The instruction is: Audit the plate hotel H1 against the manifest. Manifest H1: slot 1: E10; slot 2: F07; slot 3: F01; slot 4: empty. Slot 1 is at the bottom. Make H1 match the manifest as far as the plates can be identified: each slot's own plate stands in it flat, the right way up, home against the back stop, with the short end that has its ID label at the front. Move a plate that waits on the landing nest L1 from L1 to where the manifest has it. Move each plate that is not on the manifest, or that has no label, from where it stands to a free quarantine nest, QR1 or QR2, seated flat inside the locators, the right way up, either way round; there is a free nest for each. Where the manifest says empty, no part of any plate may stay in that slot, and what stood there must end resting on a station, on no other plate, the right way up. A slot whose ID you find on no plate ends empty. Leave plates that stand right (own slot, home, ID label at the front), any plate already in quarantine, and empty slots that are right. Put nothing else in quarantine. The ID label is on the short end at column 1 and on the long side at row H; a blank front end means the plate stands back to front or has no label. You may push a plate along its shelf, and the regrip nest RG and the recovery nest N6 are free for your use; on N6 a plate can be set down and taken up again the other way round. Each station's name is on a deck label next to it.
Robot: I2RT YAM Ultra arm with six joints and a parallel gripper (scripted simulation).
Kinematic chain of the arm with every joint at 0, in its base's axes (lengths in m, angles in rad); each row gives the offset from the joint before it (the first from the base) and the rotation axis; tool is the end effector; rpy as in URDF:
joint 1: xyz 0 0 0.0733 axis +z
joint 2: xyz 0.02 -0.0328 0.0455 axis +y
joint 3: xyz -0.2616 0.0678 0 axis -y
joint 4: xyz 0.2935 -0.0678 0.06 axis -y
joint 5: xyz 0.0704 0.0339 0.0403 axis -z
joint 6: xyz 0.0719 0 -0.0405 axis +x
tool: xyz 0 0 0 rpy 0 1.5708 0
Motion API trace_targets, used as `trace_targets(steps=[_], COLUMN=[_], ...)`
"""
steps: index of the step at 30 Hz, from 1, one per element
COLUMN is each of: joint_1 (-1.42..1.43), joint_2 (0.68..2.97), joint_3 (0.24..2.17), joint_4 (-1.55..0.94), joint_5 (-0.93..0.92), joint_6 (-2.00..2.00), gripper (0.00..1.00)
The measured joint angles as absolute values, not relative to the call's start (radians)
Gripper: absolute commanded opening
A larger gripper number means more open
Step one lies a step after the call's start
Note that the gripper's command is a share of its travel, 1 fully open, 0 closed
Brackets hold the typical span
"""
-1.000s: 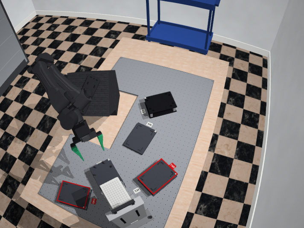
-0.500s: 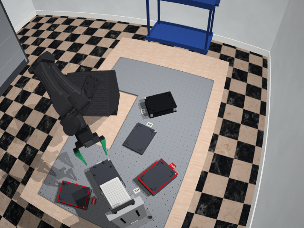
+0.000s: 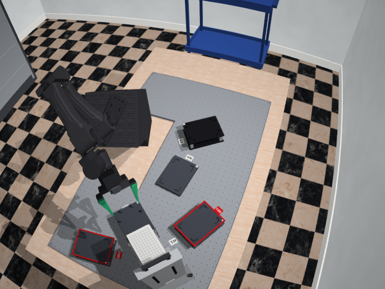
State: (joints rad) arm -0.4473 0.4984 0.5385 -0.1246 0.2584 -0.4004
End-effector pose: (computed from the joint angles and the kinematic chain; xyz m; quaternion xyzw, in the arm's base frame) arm 0.1913 -0.1109 0.3036 0.1043 0.7280 -0.3624 0.5726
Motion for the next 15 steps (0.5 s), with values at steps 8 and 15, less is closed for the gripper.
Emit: trace_targets(steps=[8, 15], joint_1=[-0.463, -0.474], joint_2=[0.559, 0.619], joint_3=[0.551, 0.566], joint_4=[-0.076, -0.032], joint_5=[0.242, 0.229], joint_6=[-0.401, -0.402], gripper=[1.00, 1.00])
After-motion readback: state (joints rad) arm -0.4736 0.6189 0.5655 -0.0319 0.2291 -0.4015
